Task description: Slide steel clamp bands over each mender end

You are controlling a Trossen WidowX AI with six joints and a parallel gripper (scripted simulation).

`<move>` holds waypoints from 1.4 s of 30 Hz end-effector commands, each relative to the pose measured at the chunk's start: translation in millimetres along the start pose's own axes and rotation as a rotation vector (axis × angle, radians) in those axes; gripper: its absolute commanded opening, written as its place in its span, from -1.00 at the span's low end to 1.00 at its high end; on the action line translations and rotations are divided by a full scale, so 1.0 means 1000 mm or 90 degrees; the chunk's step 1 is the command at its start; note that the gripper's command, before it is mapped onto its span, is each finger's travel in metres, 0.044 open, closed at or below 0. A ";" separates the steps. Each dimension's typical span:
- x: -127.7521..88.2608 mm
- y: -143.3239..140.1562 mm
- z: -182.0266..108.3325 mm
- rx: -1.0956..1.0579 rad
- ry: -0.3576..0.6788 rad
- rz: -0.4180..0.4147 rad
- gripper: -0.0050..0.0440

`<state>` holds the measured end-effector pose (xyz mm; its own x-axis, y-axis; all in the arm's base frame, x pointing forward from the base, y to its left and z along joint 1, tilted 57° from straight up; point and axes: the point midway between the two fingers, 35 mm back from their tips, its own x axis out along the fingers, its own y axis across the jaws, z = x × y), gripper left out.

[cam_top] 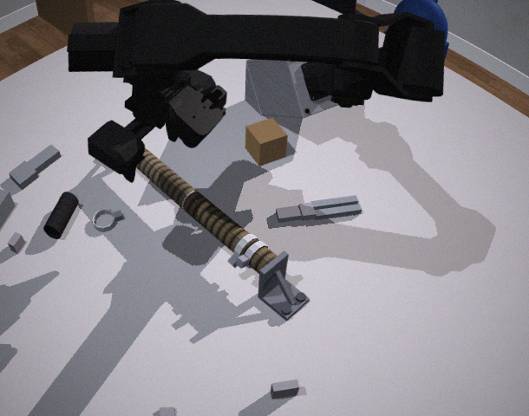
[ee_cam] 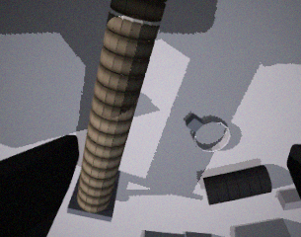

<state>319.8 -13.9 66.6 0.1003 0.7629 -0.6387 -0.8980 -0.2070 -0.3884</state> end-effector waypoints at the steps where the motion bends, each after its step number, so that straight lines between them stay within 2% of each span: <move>1: 0.002 0.025 0.023 0.142 -0.085 0.026 1.00; 10: 0.005 0.028 0.026 0.159 -0.093 0.029 1.00; 14: 0.053 0.029 0.045 0.172 -0.098 0.037 1.00; 21: 0.067 0.027 0.047 0.159 -0.093 0.029 1.00; 25: 0.102 0.030 0.053 0.167 -0.095 0.034 1.00; 29: 0.109 0.028 0.053 0.159 -0.094 0.029 1.00; 31: 0.109 0.028 0.053 0.159 -0.094 0.029 0.80; 33: 0.109 0.028 0.053 0.159 -0.094 0.029 0.80; 41: 0.109 0.028 0.053 0.159 -0.094 0.029 0.02; 42: 0.109 0.028 0.053 0.159 -0.094 0.029 0.02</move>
<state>281.9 96.4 20.5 0.0067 0.8395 -0.5434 -0.9797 -0.1034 -0.1720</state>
